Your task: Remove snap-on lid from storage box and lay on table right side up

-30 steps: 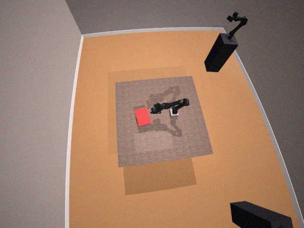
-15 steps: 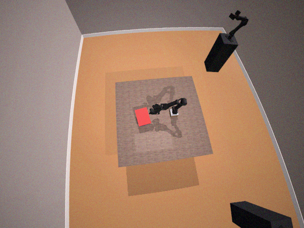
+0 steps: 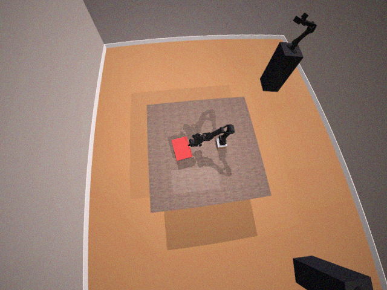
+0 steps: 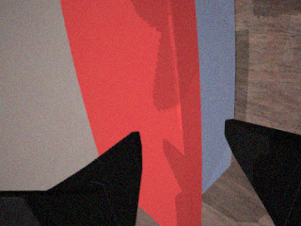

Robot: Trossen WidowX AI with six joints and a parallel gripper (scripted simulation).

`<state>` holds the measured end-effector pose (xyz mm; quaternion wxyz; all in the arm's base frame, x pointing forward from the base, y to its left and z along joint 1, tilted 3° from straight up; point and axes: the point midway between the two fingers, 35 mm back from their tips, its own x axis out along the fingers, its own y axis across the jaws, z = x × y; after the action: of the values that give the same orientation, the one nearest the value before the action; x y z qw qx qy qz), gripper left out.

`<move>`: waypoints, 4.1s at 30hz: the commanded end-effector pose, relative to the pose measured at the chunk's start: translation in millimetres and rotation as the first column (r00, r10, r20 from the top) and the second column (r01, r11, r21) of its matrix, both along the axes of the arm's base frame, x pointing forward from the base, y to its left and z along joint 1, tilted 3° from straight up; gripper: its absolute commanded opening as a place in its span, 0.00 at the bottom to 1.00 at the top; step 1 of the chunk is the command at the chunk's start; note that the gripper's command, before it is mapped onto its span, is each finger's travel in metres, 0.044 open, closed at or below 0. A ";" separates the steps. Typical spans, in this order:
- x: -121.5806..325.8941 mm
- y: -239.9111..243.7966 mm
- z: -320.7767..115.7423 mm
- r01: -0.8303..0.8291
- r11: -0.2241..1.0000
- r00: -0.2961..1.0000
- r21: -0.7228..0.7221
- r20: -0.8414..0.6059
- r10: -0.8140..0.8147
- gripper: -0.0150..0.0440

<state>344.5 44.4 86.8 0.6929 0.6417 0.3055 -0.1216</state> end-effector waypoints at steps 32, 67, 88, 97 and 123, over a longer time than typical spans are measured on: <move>11.5 3.9 -8.4 0.001 1.000 1.000 0.002 0.002 -0.001 0.25; 10.0 3.4 -1.4 0.001 1.000 1.000 0.002 0.002 -0.001 0.25; 9.3 3.1 2.8 0.001 1.000 1.000 0.002 0.002 -0.001 0.25; 9.0 3.0 4.6 0.001 1.000 1.000 0.002 0.002 -0.001 0.25; 9.3 2.9 6.3 0.003 1.000 1.000 0.003 -0.004 -0.002 0.25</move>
<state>353.5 47.3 93.3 0.6911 0.6429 0.3062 -0.1233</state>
